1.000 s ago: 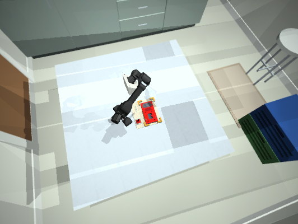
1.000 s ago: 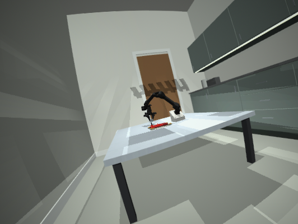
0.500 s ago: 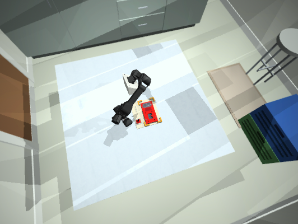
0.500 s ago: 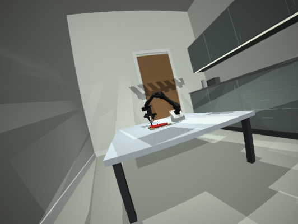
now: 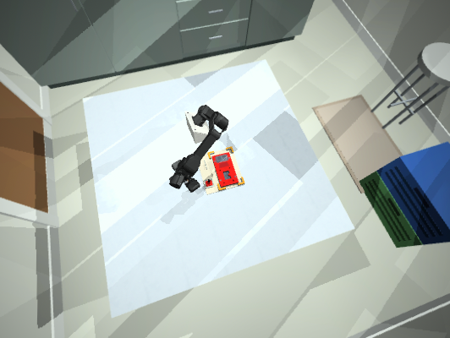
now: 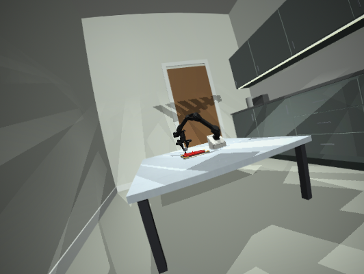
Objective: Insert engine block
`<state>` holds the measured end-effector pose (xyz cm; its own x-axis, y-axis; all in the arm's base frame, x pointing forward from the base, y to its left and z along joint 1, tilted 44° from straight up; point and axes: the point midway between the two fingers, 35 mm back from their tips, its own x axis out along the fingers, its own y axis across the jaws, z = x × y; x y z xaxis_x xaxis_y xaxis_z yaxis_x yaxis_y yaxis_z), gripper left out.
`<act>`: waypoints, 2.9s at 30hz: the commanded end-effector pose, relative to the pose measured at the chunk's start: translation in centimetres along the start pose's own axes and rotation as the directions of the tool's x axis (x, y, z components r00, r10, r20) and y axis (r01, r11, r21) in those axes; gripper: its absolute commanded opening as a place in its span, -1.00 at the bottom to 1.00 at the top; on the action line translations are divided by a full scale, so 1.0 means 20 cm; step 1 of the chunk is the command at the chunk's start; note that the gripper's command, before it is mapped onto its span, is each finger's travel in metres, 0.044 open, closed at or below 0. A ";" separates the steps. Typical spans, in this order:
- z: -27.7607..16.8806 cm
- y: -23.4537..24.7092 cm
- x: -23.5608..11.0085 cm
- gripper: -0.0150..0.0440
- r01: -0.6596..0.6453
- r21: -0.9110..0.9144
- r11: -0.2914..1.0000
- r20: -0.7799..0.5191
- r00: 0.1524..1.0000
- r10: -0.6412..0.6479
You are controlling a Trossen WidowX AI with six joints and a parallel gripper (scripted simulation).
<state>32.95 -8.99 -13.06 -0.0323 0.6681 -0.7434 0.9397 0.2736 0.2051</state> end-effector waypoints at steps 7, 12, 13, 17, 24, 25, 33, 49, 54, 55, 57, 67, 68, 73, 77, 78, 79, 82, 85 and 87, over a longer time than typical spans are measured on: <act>-0.01 -0.02 0.07 -0.49 0.006 0.012 1.000 -0.014 1.000 -0.005; -0.01 -0.02 0.09 -0.49 0.005 0.012 1.000 -0.015 1.000 -0.005; -0.01 -0.02 0.09 -0.49 0.005 0.012 1.000 -0.015 1.000 -0.005; -0.01 -0.02 0.11 -0.49 0.005 0.012 1.000 -0.015 1.000 -0.005; -0.01 -0.02 0.14 -0.49 0.005 0.012 1.000 -0.015 1.000 -0.005; -0.01 -0.02 0.14 -0.49 0.005 0.012 1.000 -0.015 1.000 -0.005; -0.01 -0.02 0.18 -0.49 0.005 0.012 1.000 -0.016 1.000 -0.005; 0.00 0.00 0.17 -0.14 -0.002 0.005 1.000 -0.002 1.000 0.002; 0.00 0.00 0.17 0.31 -0.002 0.005 1.000 -0.002 1.000 0.002; 0.00 0.00 0.17 0.40 -0.002 0.005 1.000 -0.002 1.000 0.002; 0.00 0.00 0.17 0.58 -0.002 0.005 1.000 -0.002 1.000 0.002; 0.00 0.00 0.17 1.00 -0.002 0.005 1.000 -0.002 1.000 0.002; 0.00 0.00 0.16 1.00 -0.001 0.007 1.000 -0.006 1.000 0.001; 0.00 0.00 0.06 1.00 0.005 0.012 1.000 -0.014 1.000 -0.005; 0.00 0.00 -0.02 1.00 0.006 0.012 1.000 -0.014 1.000 -0.006; 0.00 0.00 -0.04 1.00 0.006 0.012 1.000 -0.013 1.000 -0.006; 0.00 0.00 -0.05 1.00 0.006 0.012 1.000 -0.013 1.000 -0.006; 0.00 0.00 -0.06 1.00 0.006 0.012 1.000 -0.013 1.000 -0.006; 0.00 0.00 -0.06 1.00 0.006 0.012 1.000 -0.013 1.000 -0.006; 0.00 -0.01 -0.04 1.00 0.004 0.020 1.000 -0.019 1.000 -0.004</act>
<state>32.82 -9.65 -12.52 -0.0424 0.6798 -0.7322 0.9460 0.2630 0.1894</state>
